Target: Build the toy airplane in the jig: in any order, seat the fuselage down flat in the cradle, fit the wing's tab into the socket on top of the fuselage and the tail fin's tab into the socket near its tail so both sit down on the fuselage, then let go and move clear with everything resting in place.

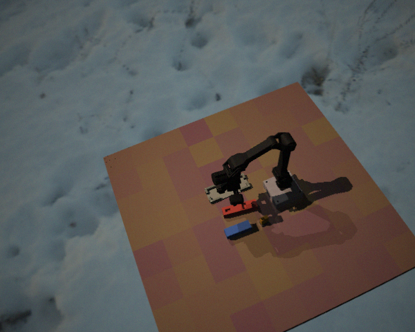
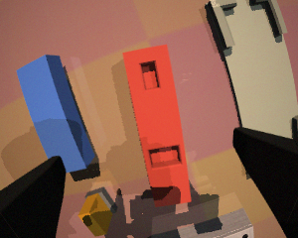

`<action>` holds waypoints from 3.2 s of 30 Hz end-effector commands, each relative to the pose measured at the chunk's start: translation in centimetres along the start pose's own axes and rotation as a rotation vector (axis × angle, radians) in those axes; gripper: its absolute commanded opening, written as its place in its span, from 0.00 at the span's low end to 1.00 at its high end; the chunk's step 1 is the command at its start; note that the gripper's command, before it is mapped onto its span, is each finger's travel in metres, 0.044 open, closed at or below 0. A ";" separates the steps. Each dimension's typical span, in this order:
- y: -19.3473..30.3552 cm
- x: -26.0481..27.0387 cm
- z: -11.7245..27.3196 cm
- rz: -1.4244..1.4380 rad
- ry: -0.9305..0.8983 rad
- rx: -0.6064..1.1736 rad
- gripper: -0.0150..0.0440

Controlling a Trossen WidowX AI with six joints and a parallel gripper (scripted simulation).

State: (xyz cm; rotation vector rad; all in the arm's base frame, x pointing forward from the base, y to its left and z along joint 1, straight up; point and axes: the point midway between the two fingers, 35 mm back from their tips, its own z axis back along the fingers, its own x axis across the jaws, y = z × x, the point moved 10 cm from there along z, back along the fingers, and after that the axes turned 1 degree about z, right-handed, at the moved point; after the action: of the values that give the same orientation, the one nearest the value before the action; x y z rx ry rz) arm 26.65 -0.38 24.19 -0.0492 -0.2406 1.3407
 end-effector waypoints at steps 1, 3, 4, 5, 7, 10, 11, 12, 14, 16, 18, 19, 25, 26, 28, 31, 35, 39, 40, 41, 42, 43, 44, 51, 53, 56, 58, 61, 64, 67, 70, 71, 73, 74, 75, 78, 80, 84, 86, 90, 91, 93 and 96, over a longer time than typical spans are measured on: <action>1.4 1.1 -2.4 0.064 0.128 0.151 1.00; 1.4 1.1 -2.4 0.064 0.128 0.151 1.00; 1.4 1.1 -2.4 0.064 0.128 0.151 1.00; 1.4 1.1 -2.4 0.064 0.128 0.151 1.00; 1.4 1.1 -2.4 0.064 0.128 0.151 1.00; 1.5 1.0 -3.3 0.064 0.128 0.151 1.00; 1.6 0.9 -4.4 0.064 0.128 0.151 1.00; 1.8 0.7 -5.8 0.064 0.128 0.151 1.00; 2.2 0.5 -7.4 0.064 0.128 0.151 1.00; 2.2 0.4 -7.6 0.064 0.128 0.151 1.00; 2.2 0.4 -7.6 0.064 0.128 0.151 1.00; 2.2 0.4 -7.8 0.064 0.128 0.151 1.00; 2.4 0.2 -9.1 0.064 0.128 0.151 1.00; 2.4 0.2 -9.1 0.064 0.128 0.151 1.00; 2.5 0.2 -9.4 0.064 0.128 0.151 1.00; 2.5 0.1 -9.9 0.064 0.128 0.151 1.00; 2.6 0.1 -10.5 0.064 0.128 0.151 1.00; 2.6 0.0 -11.2 0.064 0.128 0.151 1.00; 2.7 0.0 -11.3 0.064 0.128 0.151 1.00; 2.7 -0.1 -11.5 0.064 0.128 0.151 1.00; 2.7 -0.1 -11.6 0.064 0.128 0.151 1.00; 2.7 -0.1 -11.8 0.064 0.128 0.151 1.00; 2.8 -0.1 -12.0 0.064 0.128 0.151 1.00; 3.0 -0.3 -13.1 0.064 0.128 0.151 1.00; 3.1 -0.3 -13.4 0.064 0.128 0.151 1.00; 3.2 -0.4 -13.8 0.064 0.128 0.151 1.00; 3.2 -0.4 -13.9 0.064 0.128 0.151 1.00; 3.2 -0.4 -13.9 0.064 0.128 0.151 0.87; 3.2 -0.4 -13.9 0.064 0.128 0.151 0.73; 3.2 -0.4 -13.9 0.064 0.128 0.151 0.60; 3.2 -0.4 -13.9 0.064 0.128 0.151 0.53; 3.2 -0.4 -13.9 0.064 0.128 0.151 0.52; 3.2 -0.4 -13.9 0.064 0.128 0.151 0.50; 3.2 -0.4 -13.9 0.064 0.128 0.151 0.49; 3.2 -0.4 -13.9 0.064 0.128 0.151 0.44; 3.2 -0.4 -13.8 0.054 0.124 0.150 0.31; 3.2 -0.4 -13.5 0.035 0.116 0.148 0.25; 2.9 -0.2 -12.5 0.014 0.108 0.146 0.25; 2.7 -0.1 -12.0 0.013 0.107 0.146 0.25; 2.3 0.1 -10.9 0.019 0.110 0.146 0.25; 2.2 0.1 -10.6 0.020 0.110 0.146 0.25; 2.1 0.2 -10.0 0.023 0.111 0.146 0.25; 1.8 0.4 -9.1 0.027 0.113 0.147 0.25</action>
State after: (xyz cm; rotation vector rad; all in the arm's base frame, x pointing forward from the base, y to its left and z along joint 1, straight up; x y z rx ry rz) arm 26.56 1.33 13.67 0.0036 -0.0363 1.3707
